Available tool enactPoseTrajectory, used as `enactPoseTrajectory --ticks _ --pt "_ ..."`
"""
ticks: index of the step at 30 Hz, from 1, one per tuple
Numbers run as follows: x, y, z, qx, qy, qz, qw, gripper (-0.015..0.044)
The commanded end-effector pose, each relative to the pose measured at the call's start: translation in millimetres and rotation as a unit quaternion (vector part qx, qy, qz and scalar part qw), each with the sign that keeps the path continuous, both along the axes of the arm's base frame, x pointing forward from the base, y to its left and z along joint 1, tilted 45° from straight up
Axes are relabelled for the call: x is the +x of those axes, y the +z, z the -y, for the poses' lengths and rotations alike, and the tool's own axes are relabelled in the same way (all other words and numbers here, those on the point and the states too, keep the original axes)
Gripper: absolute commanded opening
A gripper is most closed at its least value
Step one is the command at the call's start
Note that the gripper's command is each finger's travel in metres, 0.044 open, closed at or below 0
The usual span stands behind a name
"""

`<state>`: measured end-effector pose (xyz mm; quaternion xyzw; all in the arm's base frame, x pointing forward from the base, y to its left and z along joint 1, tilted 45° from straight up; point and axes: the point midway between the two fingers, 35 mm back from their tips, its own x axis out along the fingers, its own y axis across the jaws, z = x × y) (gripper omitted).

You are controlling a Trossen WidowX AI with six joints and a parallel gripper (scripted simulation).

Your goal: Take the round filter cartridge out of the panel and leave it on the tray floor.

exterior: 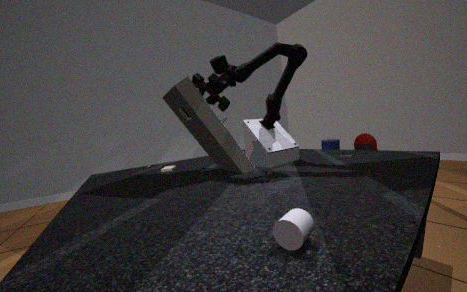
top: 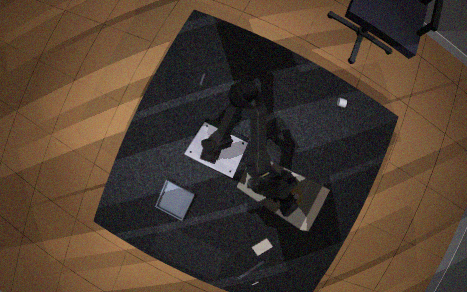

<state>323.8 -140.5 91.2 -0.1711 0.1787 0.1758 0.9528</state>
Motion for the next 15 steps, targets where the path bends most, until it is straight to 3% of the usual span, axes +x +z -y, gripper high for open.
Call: enactPoseTrajectory --ticks 1,15 --pt "1.1 0.8 1.4 -0.001 -0.003 0.000 1.000 0.0094" --pt "0.5 -0.1 0.9 -0.001 -0.003 0.000 1.000 0.0094"
